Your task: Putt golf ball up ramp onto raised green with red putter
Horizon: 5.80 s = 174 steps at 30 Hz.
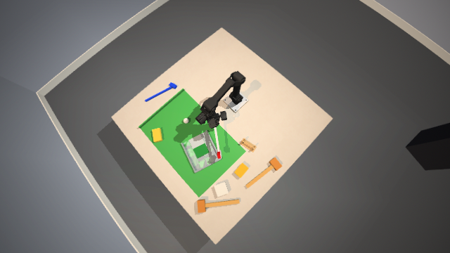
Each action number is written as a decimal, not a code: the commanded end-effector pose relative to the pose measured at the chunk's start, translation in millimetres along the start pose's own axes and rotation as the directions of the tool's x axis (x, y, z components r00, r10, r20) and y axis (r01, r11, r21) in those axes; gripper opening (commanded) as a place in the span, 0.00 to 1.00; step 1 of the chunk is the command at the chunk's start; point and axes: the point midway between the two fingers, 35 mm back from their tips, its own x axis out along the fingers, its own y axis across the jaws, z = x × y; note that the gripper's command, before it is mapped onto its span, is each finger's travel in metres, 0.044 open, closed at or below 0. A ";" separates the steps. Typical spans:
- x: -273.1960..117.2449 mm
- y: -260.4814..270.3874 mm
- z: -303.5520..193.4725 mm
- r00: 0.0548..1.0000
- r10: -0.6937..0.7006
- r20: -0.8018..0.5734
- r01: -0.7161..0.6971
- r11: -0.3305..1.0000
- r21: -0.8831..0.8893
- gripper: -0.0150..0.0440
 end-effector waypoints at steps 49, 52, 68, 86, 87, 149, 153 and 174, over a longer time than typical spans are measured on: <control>-45.2 -49.2 -196.0 0.986 -0.065 -0.153 0.166 0.331 0.929 0.25; -35.7 -50.1 -197.5 0.986 -0.065 -0.153 0.166 0.331 0.929 0.25; -2.9 -51.6 -202.4 0.986 -0.065 -0.153 0.166 0.331 0.929 0.25; 15.0 -52.4 -204.9 0.986 -0.067 -0.151 0.165 0.335 0.928 0.25; 15.0 -52.4 -204.9 0.986 -0.067 -0.151 0.165 0.335 0.928 0.25; -14.4 -12.6 -96.9 0.989 -0.046 -0.144 0.151 0.329 0.932 0.25; -14.4 -12.6 -96.9 0.989 -0.046 -0.144 0.151 0.329 0.932 0.25; -14.4 -12.6 -96.9 0.989 -0.046 -0.144 0.151 0.329 0.932 0.25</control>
